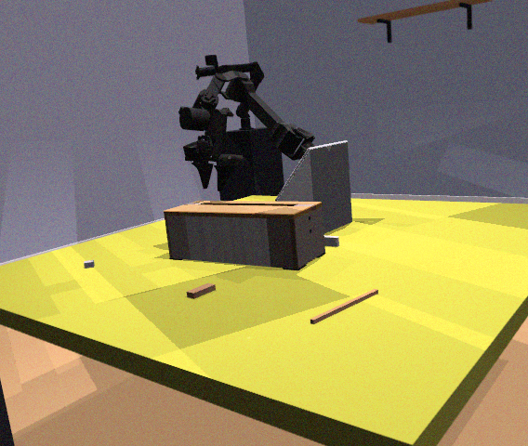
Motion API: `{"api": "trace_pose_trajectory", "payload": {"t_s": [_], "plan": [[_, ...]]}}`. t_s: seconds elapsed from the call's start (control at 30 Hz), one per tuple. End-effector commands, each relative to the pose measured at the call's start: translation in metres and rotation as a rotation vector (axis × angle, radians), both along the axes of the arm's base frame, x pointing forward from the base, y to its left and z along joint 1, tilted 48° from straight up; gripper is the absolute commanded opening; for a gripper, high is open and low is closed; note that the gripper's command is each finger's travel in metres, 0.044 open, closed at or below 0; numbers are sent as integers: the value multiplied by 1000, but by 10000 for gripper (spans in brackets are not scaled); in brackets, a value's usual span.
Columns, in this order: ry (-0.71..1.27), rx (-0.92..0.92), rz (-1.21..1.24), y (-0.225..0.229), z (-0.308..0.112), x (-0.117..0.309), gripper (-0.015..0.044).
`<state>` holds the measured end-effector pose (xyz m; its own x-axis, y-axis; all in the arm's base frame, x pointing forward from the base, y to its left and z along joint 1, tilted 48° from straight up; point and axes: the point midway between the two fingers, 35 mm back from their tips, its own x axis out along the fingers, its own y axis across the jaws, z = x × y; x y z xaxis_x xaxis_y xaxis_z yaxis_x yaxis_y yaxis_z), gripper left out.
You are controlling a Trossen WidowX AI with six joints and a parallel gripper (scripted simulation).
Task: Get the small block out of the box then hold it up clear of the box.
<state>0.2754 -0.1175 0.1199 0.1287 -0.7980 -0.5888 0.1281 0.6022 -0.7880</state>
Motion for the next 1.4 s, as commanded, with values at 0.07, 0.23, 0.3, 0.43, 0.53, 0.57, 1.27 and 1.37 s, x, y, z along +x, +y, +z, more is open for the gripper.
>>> {"api": "trace_pose_trajectory", "payload": {"t_s": [0.07, 0.23, 0.3, 0.43, 0.53, 0.57, 1.27, 1.37], "plan": [[-906, 283, -661, -12, 3, -20, 285], [-1144, 360, -848, -14, 7, -23, 285], [-1247, 399, -926, -15, 10, -24, 285], [-1436, 465, -1077, -17, 14, -26, 285], [-1574, 517, -1194, -18, 17, -27, 285], [-1619, 534, -1233, -19, 18, -27, 285], [-2196, 788, -1799, -25, 32, -34, 285], [-2196, 788, -1799, -25, 32, -34, 285]]}}
